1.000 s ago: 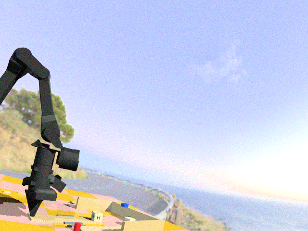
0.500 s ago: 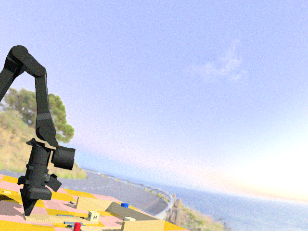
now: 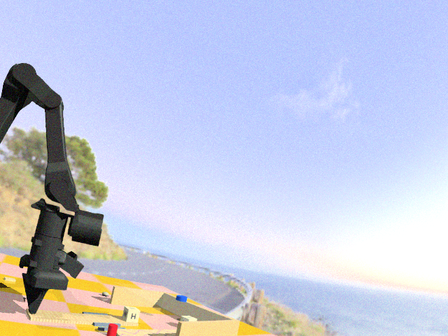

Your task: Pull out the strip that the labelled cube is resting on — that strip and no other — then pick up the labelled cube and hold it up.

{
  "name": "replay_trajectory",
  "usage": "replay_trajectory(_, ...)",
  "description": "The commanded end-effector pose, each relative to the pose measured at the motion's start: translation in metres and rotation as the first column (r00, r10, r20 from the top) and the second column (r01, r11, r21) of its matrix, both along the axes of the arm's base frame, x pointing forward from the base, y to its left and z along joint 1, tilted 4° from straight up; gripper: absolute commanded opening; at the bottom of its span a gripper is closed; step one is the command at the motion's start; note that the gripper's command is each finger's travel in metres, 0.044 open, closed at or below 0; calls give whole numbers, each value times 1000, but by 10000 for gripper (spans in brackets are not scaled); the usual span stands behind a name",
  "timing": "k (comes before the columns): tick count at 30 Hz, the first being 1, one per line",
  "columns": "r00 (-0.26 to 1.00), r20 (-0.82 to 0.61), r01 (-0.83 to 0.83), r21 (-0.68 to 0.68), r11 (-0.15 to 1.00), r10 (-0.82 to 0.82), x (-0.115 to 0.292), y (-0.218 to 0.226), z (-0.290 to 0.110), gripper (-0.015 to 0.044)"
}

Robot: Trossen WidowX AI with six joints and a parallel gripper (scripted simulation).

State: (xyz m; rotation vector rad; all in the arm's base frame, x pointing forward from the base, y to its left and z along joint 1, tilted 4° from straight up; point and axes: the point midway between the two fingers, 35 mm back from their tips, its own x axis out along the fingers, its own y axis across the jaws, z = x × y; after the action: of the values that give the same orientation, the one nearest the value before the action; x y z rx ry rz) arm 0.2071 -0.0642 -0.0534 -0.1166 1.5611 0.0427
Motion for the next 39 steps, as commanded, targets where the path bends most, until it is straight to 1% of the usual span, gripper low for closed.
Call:
replay_trajectory(1,999,-43,2,3,1000,-1,-18,1,-6,0)
replay_trajectory(30,999,-45,2,3,1000,-1,-42,-2,-5,0)
replay_trajectory(31,1000,-2,0,-1,1000,0,-24,-4,3,0)
replay_trajectory(35,999,-41,1,2,1000,-1,-21,-2,40,0)
replay_trajectory(39,999,-43,2,3,1000,-1,-21,-2,42,0)
